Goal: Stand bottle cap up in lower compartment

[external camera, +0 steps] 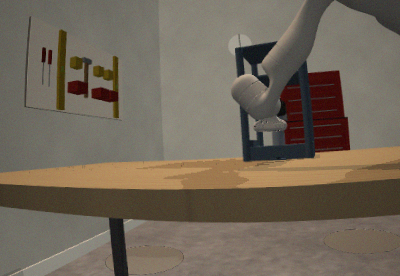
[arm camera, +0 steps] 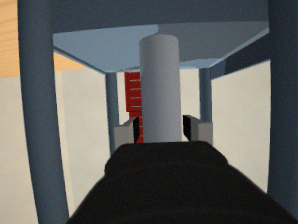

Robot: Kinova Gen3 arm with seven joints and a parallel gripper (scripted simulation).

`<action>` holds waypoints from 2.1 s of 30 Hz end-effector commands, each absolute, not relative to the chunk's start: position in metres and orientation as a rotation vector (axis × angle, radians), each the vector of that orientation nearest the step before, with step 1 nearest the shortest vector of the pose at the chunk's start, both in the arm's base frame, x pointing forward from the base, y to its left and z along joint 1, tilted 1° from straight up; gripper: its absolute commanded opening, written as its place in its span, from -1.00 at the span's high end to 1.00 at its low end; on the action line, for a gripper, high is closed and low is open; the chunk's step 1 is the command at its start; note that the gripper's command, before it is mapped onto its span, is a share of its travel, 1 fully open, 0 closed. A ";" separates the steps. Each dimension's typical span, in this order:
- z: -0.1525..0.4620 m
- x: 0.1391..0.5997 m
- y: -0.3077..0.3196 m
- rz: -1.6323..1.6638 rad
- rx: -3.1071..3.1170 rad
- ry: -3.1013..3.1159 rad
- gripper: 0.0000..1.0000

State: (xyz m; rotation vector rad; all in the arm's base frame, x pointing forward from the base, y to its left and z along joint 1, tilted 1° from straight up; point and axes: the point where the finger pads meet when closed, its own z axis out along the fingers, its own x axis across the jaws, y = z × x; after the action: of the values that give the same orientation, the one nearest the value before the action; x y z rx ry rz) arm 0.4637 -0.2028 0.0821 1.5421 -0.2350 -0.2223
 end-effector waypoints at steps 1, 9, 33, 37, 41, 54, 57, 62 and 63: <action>0.083 0.465 -0.201 -0.219 1.543 -0.235 -1.00; 0.083 0.466 -0.197 -0.219 1.543 -0.235 -1.00; 0.083 0.473 -0.176 -0.219 1.543 -0.235 -1.00; 0.082 0.474 -0.172 -0.219 1.543 -0.235 -1.00; 0.082 0.475 -0.168 -0.219 1.543 -0.235 -1.00; 0.082 0.477 -0.160 -0.219 1.543 -0.235 -1.00; 0.082 0.478 -0.158 -0.219 1.543 -0.235 -1.00; 0.082 0.479 -0.156 -0.219 1.543 -0.235 -1.00; 0.082 0.479 -0.156 -0.219 1.543 -0.235 -1.00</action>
State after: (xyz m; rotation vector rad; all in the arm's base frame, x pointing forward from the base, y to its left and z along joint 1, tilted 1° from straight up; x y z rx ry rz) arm 0.4777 -0.1566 0.0814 1.5422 -0.2348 -0.2219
